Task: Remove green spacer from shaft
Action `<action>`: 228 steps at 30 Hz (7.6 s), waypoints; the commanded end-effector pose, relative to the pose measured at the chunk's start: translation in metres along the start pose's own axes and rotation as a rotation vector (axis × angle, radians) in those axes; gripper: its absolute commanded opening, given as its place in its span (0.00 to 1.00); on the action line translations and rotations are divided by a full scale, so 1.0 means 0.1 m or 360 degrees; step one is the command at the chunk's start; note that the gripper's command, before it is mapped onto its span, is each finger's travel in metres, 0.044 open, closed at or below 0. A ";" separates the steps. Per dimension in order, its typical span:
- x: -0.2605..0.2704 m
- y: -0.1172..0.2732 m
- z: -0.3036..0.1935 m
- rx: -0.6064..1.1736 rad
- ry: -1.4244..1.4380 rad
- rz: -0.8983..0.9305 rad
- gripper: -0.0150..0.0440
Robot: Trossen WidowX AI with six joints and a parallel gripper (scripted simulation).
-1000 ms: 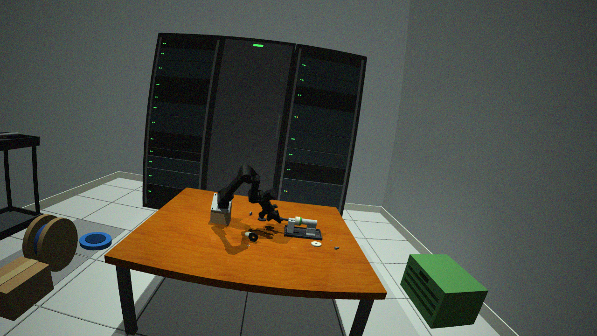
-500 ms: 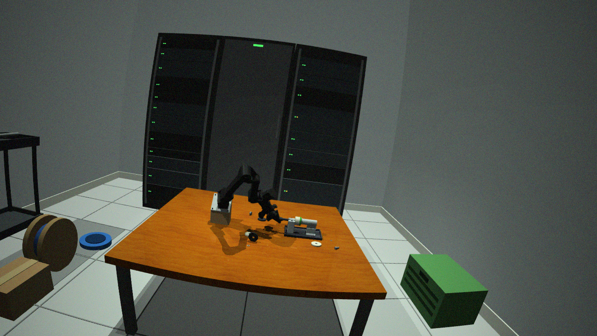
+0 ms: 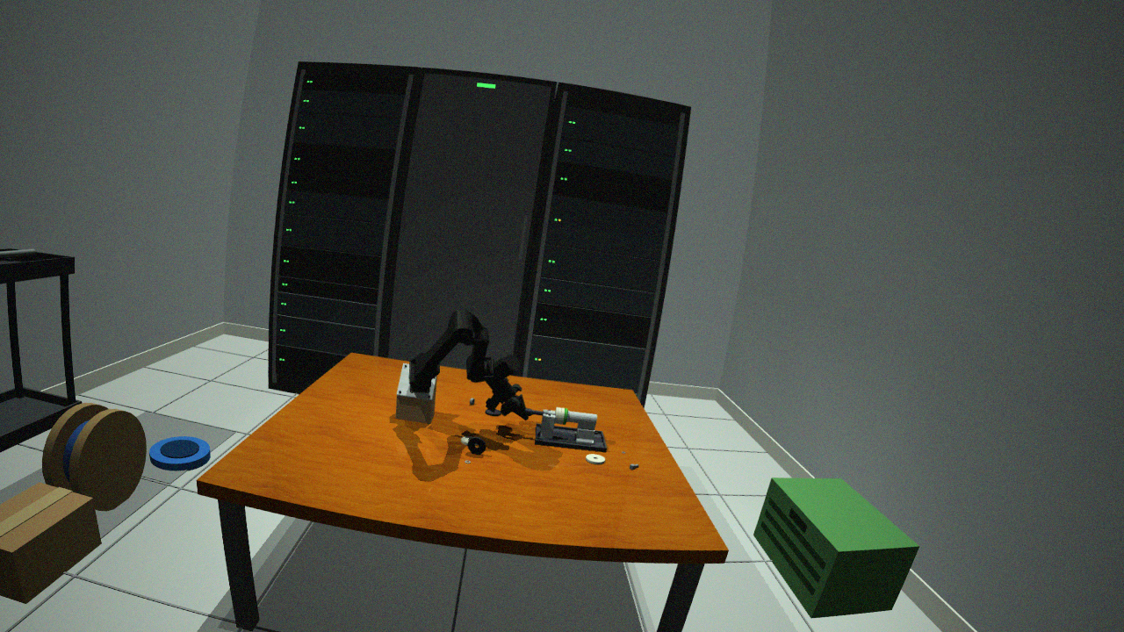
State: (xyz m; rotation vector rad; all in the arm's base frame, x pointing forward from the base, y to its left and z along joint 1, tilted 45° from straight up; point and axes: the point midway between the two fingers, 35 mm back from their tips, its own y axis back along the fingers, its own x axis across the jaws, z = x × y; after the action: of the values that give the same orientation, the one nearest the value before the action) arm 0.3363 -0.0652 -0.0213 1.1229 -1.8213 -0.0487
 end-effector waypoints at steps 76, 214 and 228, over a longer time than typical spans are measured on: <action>0.00 0.07 0.07 -0.0001 -0.0003 0.0001 0.25; 0.00 0.18 0.18 -0.0002 -0.0003 0.0000 0.25; 0.00 0.19 0.20 -0.0002 -0.0002 0.0000 0.25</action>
State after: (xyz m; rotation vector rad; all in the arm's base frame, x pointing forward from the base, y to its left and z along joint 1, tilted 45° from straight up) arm 0.3109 -0.0622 -0.0227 1.1227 -1.8214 -0.0492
